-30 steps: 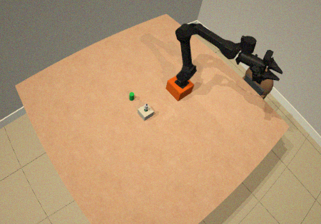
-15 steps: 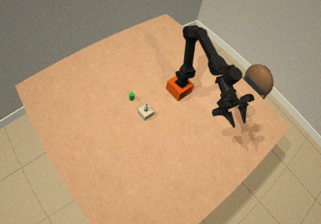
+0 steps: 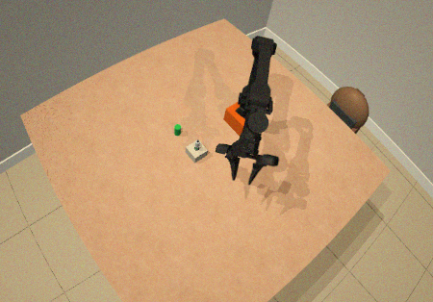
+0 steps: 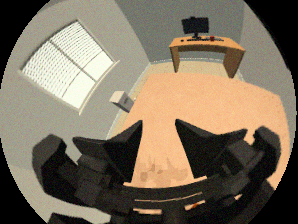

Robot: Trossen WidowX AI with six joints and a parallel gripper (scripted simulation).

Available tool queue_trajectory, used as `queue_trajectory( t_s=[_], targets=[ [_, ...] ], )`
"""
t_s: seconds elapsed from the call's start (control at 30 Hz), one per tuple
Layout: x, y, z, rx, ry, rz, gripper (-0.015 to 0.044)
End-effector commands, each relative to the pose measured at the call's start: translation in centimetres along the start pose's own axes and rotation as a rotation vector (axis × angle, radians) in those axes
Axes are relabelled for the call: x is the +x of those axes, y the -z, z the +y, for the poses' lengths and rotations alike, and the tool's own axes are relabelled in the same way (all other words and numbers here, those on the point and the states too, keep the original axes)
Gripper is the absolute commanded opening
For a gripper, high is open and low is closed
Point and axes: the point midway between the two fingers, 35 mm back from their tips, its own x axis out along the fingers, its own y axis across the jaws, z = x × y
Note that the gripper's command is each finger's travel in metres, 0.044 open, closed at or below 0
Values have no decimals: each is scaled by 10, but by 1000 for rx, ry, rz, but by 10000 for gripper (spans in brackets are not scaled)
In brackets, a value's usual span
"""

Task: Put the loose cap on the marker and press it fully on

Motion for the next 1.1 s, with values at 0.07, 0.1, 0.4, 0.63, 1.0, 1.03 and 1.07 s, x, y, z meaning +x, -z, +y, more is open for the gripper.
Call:
queue_trajectory(
  t_s=[0.07,0.1,0.4,0.63,1.0,1.03,1.07],
  targets=[
    [5,9,-98,-151,212,130,240],
    [3,10,-117,-168,250,151,240],
    [-21,33,-224,-280,417,363,240],
    [-75,85,-312,-375,412,681,240],
    [-137,143,-358,-401,248,916,240],
    [-137,143,-358,-401,248,916,240],
    [-136,145,-359,-401,248,916,240]
  ],
)
